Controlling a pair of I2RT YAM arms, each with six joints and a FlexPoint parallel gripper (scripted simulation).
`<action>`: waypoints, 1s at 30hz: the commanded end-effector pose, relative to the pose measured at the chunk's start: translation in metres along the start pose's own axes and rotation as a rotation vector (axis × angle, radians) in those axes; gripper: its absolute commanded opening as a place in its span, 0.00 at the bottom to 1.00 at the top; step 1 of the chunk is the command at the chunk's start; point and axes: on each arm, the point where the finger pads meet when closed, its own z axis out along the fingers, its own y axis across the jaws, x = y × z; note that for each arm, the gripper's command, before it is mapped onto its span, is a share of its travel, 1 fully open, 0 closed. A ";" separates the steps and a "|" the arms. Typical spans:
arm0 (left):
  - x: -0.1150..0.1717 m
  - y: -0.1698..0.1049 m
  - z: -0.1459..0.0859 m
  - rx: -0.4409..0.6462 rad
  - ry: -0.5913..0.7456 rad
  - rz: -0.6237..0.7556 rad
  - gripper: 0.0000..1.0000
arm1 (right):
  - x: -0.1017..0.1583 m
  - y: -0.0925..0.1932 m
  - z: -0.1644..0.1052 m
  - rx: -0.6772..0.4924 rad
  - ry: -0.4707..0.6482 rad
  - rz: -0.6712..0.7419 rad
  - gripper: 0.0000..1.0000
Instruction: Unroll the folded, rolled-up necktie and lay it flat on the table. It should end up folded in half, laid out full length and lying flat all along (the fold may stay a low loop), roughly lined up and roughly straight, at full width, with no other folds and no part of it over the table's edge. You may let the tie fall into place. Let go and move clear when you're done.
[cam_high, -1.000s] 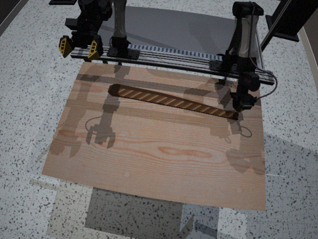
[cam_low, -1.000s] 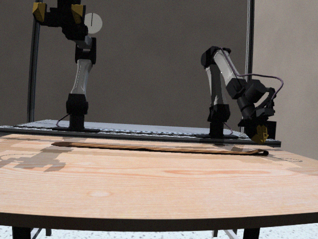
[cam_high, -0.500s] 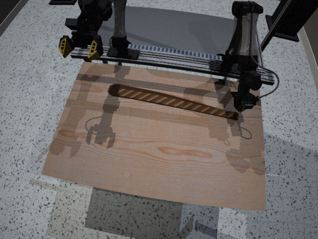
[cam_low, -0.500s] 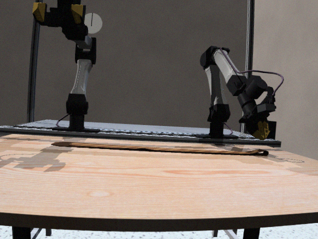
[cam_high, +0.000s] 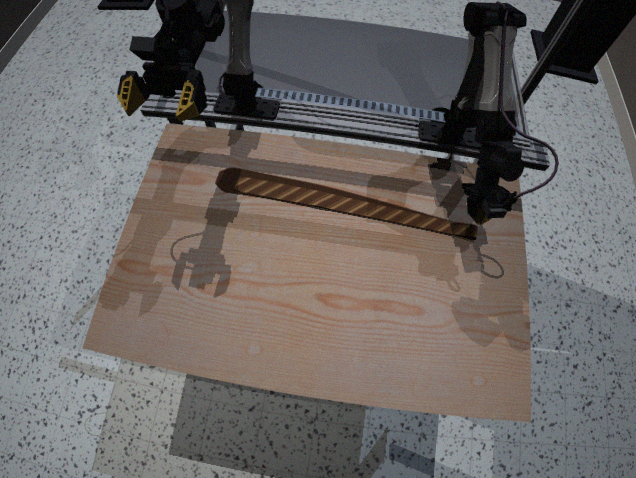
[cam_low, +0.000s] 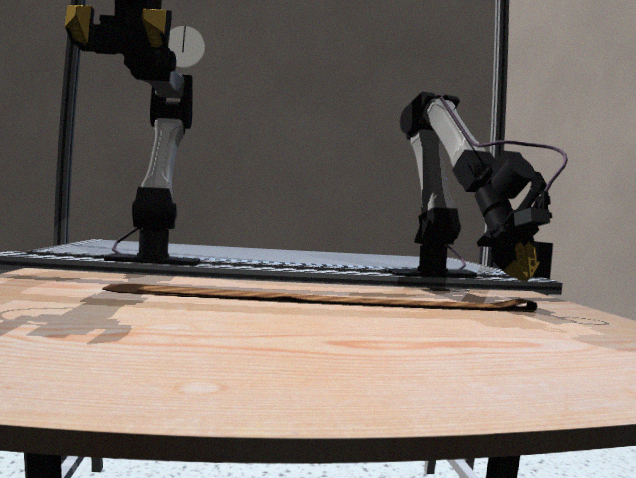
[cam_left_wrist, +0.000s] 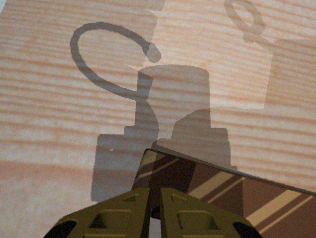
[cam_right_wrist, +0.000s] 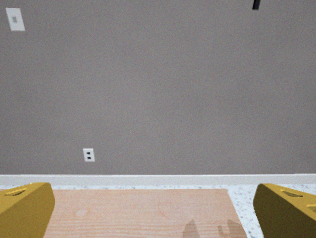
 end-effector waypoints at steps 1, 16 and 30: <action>-0.006 0.001 -0.004 -0.005 -0.012 -0.004 0.07 | -0.006 -0.001 0.002 -0.002 -0.008 0.008 1.00; -0.005 0.001 -0.003 -0.005 -0.012 -0.004 0.07 | -0.006 -0.001 0.002 -0.002 -0.008 0.008 1.00; 0.001 0.001 0.005 -0.005 -0.012 -0.004 0.07 | -0.006 -0.001 0.002 -0.002 -0.008 0.008 1.00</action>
